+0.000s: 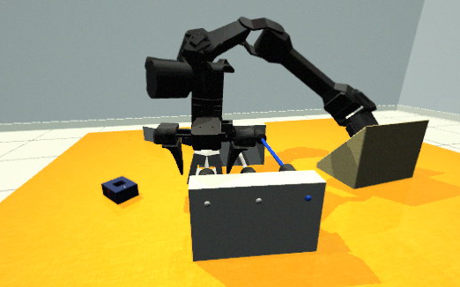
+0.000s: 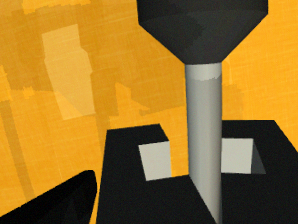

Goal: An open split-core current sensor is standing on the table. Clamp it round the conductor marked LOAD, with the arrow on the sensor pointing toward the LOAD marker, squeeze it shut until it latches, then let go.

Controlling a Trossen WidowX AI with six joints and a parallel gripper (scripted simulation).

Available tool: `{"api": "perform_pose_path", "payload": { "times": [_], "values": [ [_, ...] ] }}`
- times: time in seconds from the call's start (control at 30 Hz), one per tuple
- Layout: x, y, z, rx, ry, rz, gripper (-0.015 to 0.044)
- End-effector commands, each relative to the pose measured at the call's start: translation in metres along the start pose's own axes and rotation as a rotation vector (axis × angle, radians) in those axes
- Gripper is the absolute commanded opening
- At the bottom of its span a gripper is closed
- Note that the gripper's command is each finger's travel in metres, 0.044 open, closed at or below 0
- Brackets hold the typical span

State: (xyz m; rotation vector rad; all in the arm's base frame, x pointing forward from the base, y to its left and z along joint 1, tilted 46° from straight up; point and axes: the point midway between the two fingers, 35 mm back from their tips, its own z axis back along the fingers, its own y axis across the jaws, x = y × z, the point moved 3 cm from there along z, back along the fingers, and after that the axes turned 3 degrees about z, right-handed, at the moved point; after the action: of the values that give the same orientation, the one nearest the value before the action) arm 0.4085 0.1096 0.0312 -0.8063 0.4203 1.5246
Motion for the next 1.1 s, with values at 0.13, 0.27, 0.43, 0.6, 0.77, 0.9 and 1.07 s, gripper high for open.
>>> {"api": "perform_pose_path", "payload": {
  "times": [0.13, 0.27, 0.43, 0.6, 0.77, 0.9, 1.07],
  "values": [
    [-0.0001, 0.0002, -0.0058, 0.000, 0.001, 0.000, 0.0433],
    [-0.0001, 0.0002, -0.0058, 0.000, 0.001, 0.000, 0.0407],
    [-0.0001, 0.0002, -0.0058, 0.000, 0.001, 0.000, 0.0373],
    [-0.0001, 0.0002, -0.0058, 0.000, 0.001, 0.000, 0.0340],
    [-0.0001, 0.0002, -0.0058, 0.000, 0.001, 0.000, 0.0307],
    [-0.0001, 0.0002, -0.0058, 0.000, 0.001, 0.000, 0.0260],
    [-0.0001, 0.0002, -0.0058, 0.000, 0.001, 0.000, 0.0129]
  ]
}}
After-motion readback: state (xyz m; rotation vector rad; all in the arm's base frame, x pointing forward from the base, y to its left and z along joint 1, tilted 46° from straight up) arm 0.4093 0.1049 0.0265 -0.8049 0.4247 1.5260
